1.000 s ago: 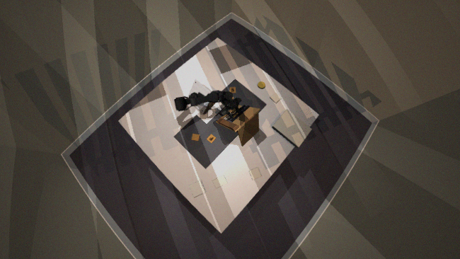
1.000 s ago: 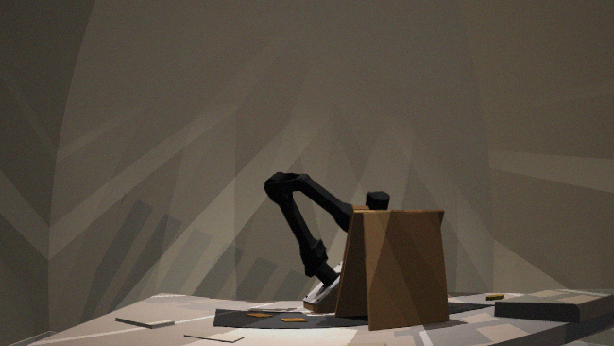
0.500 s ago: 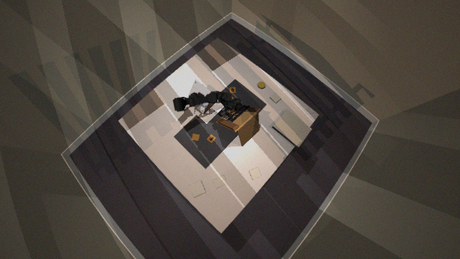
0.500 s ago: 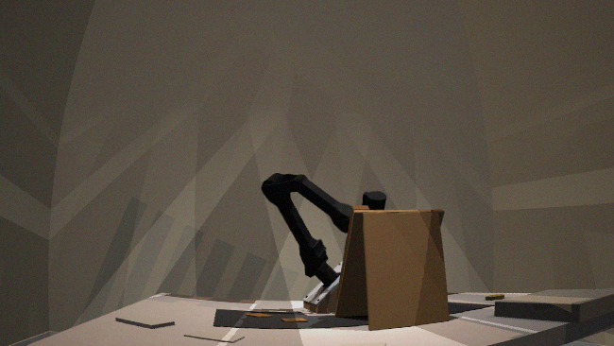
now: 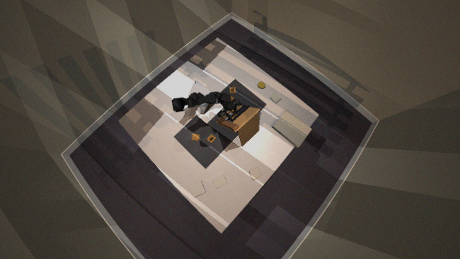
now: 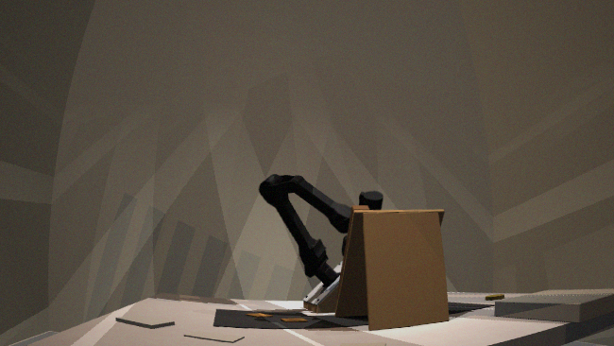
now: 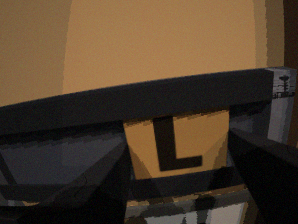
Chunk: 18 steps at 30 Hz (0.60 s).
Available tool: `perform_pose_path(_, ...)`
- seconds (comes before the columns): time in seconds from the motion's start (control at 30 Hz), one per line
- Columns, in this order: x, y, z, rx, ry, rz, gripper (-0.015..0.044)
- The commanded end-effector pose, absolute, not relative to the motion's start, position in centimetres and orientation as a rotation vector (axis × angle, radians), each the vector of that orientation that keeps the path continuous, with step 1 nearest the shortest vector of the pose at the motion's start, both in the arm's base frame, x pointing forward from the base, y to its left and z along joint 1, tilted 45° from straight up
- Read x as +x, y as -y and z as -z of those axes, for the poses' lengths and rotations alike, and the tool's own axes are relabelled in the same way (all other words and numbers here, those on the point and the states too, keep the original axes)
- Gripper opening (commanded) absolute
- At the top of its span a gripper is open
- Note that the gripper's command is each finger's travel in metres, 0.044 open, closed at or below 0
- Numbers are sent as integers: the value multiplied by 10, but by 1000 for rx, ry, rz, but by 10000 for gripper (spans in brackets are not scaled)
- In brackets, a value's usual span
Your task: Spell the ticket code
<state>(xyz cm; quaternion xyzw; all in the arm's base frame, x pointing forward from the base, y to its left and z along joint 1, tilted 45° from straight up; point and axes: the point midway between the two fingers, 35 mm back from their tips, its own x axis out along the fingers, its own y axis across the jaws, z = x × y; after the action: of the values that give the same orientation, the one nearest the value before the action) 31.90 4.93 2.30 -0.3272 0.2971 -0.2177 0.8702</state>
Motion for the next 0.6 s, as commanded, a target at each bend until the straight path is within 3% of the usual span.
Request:
perform_pose_path(0.0, 318, -48, -24, -686, -622, 451, 0)
perform_pose_path(0.57, 316, -42, -30, -687, -622, 451, 0)
